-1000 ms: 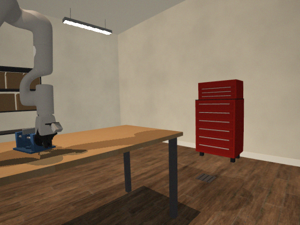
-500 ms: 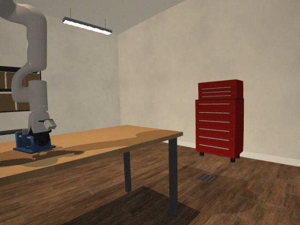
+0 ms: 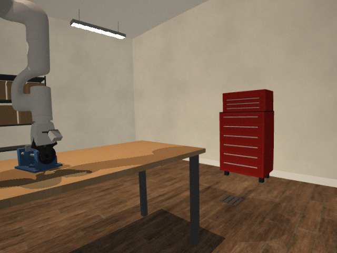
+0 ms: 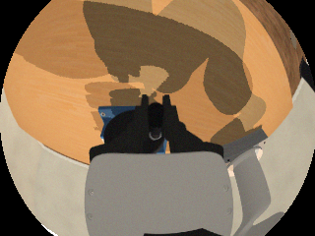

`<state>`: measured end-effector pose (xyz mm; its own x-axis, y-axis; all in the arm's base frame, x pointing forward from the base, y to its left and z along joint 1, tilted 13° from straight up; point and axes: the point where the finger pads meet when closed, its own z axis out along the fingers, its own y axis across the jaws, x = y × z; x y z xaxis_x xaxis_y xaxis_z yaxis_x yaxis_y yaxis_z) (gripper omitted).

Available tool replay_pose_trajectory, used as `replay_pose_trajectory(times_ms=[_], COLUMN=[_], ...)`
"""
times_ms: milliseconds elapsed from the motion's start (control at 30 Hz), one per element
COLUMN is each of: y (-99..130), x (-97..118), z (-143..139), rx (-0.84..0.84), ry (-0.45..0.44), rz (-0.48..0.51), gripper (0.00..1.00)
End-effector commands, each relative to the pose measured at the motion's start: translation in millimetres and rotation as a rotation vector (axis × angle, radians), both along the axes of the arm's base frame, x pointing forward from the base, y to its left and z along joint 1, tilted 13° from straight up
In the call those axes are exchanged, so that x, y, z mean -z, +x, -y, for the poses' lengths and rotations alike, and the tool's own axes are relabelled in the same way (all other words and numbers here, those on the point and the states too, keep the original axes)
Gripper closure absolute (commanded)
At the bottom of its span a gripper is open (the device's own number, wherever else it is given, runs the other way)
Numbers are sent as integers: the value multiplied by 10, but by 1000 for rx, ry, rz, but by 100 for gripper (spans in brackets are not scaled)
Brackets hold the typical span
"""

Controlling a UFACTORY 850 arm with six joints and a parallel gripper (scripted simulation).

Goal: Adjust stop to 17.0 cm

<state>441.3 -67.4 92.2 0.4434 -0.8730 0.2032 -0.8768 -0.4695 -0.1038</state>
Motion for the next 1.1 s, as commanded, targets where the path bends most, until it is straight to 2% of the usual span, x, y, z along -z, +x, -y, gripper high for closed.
replay_pose_trajectory(times_ms=[0, 467, 700, 800, 900, 1067], y=[7, 75, 153, 258, 465, 549], x=[-52, -192, -249, -271, -175, -22], z=[-10, -76, -129, -187, -271, -278], rx=[1, 1, 1, 1, 1, 1], ry=[0, 0, 0, 0, 0, 0], rz=[-9, -9, -9, -9, -9, -9], gripper=[94, 94, 94, 94, 94, 94])
